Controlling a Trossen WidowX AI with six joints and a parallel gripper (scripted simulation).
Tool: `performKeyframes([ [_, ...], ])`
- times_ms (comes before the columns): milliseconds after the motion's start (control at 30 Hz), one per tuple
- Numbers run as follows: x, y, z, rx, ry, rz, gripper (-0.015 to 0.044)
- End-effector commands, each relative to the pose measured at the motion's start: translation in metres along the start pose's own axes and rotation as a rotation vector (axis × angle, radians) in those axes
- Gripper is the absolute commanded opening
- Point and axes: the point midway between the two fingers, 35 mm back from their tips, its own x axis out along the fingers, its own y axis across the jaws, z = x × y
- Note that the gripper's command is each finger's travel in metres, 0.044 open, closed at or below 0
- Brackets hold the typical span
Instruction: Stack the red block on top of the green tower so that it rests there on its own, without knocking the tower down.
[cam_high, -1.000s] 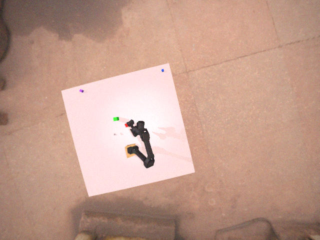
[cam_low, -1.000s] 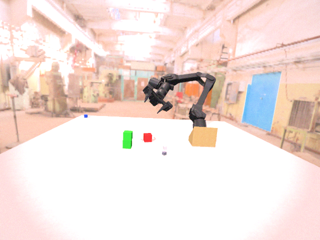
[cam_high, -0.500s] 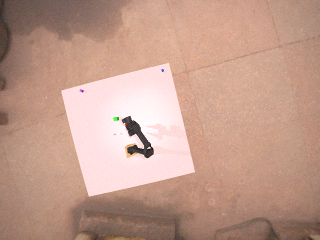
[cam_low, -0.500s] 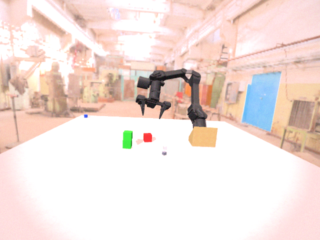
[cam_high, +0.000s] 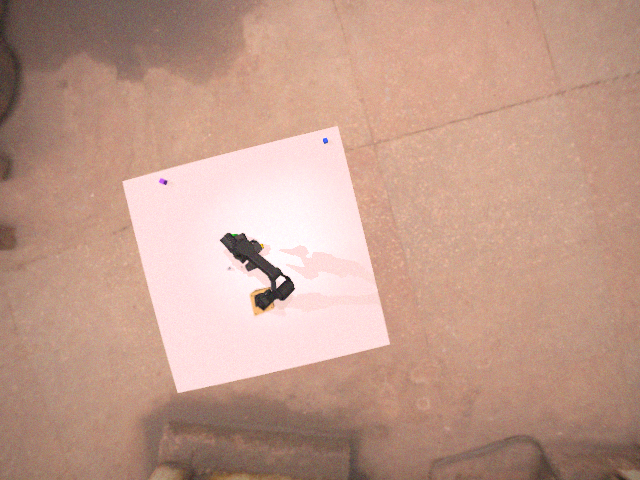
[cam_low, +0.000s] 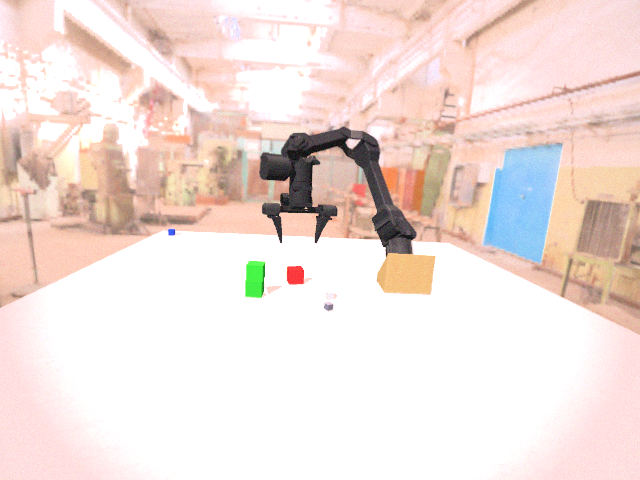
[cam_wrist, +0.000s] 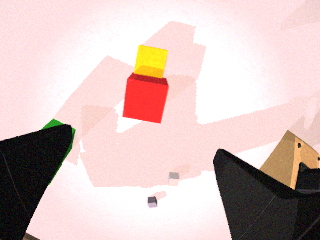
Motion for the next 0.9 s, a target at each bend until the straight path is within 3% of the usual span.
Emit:
performKeyframes([
  [0, -0.001, 0.005, -0.004, 0.007, -0.06, 0.0, 0.044],
  [200, 0.004, 0.005, -0.003, 0.007, -0.06, 0.001, 0.044],
  [467, 0.051, 0.004, 0.001, 0.008, -0.063, 0.001, 0.044],
  [867, 0.063, 0.005, 0.003, 0.008, -0.063, 0.001, 0.044],
])
